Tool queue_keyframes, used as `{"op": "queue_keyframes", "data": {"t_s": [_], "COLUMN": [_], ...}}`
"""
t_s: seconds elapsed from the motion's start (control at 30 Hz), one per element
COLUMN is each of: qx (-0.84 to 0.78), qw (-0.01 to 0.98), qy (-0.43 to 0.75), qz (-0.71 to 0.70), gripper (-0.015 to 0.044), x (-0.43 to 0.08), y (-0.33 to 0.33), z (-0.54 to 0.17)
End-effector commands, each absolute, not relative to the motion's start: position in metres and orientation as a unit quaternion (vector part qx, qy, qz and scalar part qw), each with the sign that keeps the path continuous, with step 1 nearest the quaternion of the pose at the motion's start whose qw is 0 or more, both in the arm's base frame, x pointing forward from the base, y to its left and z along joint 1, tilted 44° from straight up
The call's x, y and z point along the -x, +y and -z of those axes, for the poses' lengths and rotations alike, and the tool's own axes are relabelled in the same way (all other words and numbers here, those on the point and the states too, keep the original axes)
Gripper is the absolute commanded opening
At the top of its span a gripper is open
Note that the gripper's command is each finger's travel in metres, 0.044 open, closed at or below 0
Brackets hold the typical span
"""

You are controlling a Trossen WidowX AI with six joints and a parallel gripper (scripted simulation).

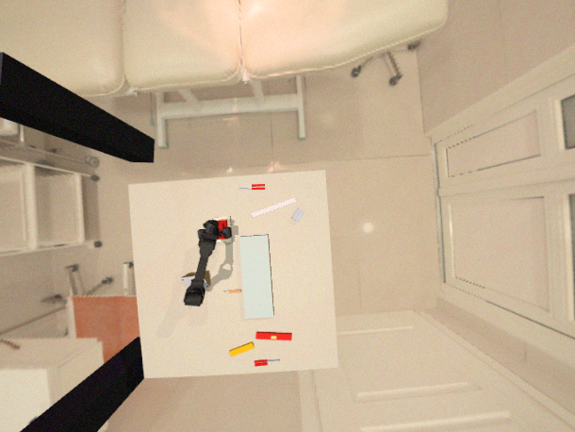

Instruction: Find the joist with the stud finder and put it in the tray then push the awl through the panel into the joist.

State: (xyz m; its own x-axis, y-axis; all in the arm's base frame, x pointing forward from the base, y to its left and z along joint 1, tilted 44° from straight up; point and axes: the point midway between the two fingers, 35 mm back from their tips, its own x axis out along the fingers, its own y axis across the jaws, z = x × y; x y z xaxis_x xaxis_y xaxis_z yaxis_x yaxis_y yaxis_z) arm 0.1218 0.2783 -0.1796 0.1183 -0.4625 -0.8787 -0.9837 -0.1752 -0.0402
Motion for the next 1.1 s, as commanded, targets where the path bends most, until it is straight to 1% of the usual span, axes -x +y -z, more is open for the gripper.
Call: {"op": "queue_keyframes", "data": {"t_s": [0.0,0.1,0.13,0.23,0.47,0.63,0.77,0.93,1.0,1.07], "qx": [0.661,0.661,0.661,0.636,0.55,0.475,0.409,0.324,0.303,0.3], "qw": [0.357,0.357,0.359,0.409,0.529,0.598,0.639,0.671,0.676,0.676], "qy": [0.533,0.533,0.532,0.559,0.618,0.643,0.65,0.641,0.636,0.635], "qz": [-0.389,-0.389,-0.387,-0.339,-0.187,-0.061,0.045,0.183,0.217,0.221], "gripper": [0.044,0.044,0.044,0.044,0.044,0.044,0.044,0.044,0.044,0.044], "x": [-0.114,-0.113,-0.118,-0.15,-0.221,-0.25,-0.255,-0.241,-0.235,-0.234], "y": [0.319,0.321,0.312,0.295,0.221,0.15,0.089,0.013,-0.004,-0.006], "z": [0.137,0.134,0.146,0.117,0.042,-0.006,-0.041,-0.076,-0.084,-0.085]}}
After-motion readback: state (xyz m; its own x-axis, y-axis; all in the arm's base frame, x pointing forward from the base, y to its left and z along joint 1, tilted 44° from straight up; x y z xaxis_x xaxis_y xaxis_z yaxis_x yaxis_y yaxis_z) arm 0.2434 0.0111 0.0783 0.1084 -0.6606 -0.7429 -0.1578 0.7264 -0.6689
